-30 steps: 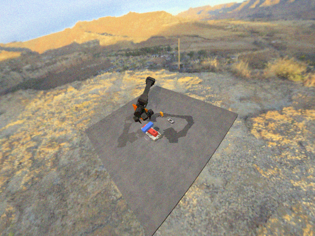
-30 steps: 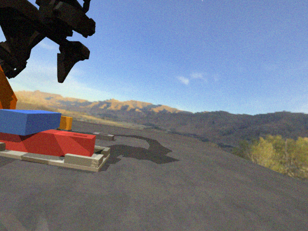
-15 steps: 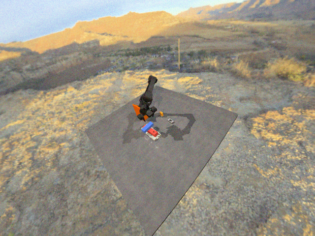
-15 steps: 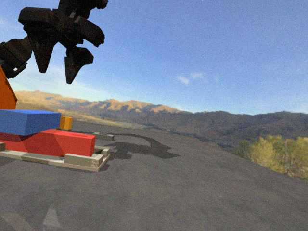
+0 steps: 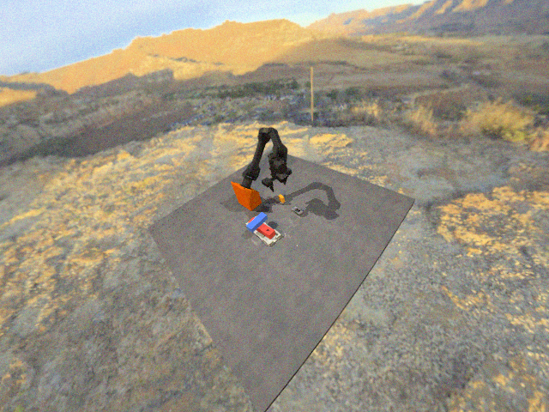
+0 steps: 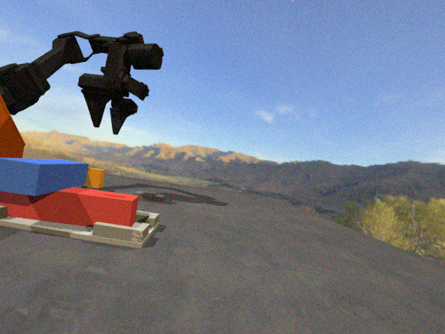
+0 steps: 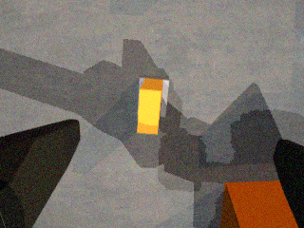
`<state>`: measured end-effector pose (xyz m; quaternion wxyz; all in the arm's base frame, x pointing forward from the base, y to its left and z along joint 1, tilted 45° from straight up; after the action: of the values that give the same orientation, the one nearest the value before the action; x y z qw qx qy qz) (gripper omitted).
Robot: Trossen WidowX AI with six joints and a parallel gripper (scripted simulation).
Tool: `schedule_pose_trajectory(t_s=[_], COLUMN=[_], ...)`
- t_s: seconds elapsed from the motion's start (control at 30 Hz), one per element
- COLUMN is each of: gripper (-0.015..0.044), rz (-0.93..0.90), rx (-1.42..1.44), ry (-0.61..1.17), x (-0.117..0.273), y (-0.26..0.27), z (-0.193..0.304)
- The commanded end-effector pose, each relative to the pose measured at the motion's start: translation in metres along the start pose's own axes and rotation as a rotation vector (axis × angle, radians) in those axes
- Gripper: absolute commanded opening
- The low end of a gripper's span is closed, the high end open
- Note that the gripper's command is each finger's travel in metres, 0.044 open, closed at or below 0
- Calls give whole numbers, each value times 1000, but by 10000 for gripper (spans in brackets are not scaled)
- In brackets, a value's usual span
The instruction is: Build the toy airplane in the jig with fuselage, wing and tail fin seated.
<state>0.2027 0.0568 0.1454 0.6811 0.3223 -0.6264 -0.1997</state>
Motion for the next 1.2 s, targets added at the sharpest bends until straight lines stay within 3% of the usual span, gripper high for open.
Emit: schedule_pose_trajectory(t_s=[0.0,0.17,0.37,1.17], gripper=[440,440,440,440], rz=[-19,-18,-21,-20], rx=[-12,-12,-11,-10], ry=[9,9,8,8], x=[-5,-7,-60,-97], y=[21,21,22,22], z=[21,21,22,21])
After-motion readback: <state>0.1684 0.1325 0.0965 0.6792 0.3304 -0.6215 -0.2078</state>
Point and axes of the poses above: the point midway between the two fingers, 35 mm back from their tips, its own x axis back along the fingers, its own y axis across the jaws, z = x × y, the point moved 5 cm from there along x, back along the fingers, and after that the axes turned 5 degrees about x, right-handed, at the moved point
